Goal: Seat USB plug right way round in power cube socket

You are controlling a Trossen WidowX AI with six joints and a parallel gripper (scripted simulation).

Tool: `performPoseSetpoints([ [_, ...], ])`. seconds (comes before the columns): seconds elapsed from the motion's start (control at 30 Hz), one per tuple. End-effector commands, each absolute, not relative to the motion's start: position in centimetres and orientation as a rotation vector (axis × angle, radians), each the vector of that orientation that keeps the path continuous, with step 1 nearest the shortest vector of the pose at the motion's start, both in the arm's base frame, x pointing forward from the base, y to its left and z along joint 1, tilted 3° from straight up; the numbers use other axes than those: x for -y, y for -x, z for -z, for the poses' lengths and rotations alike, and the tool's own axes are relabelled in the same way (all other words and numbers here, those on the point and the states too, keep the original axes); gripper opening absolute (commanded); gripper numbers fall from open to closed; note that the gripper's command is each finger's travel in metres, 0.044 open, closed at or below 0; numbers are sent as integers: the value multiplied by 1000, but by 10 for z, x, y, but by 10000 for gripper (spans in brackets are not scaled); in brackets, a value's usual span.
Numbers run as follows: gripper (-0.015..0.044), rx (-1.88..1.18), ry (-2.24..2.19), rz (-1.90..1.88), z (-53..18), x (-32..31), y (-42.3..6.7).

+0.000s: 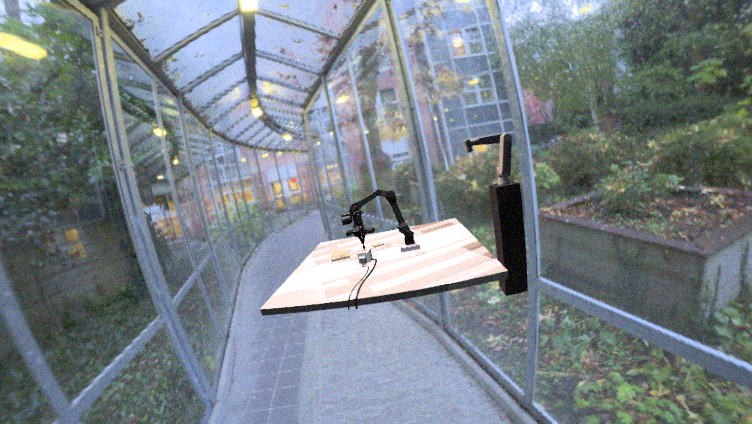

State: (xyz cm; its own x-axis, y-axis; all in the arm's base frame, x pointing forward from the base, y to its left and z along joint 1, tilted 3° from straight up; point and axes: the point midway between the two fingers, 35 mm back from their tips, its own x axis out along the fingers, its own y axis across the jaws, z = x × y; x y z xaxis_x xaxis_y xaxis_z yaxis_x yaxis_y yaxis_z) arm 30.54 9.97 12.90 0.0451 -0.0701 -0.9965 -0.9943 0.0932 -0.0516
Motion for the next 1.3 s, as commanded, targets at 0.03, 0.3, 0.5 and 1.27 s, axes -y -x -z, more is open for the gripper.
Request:
performPoseSetpoints([
  [0.03, 0, -1271, 1212, -1065, -127, -99, -305],
  [0.3, 0, -1271, 1212, -1065, -126, -99, -305],
  [0.5, 0, -1271, 1212, -1065, -126, -99, -306],
  [1.27, 0, -1271, 1212, -1065, -123, -99, -306],
])
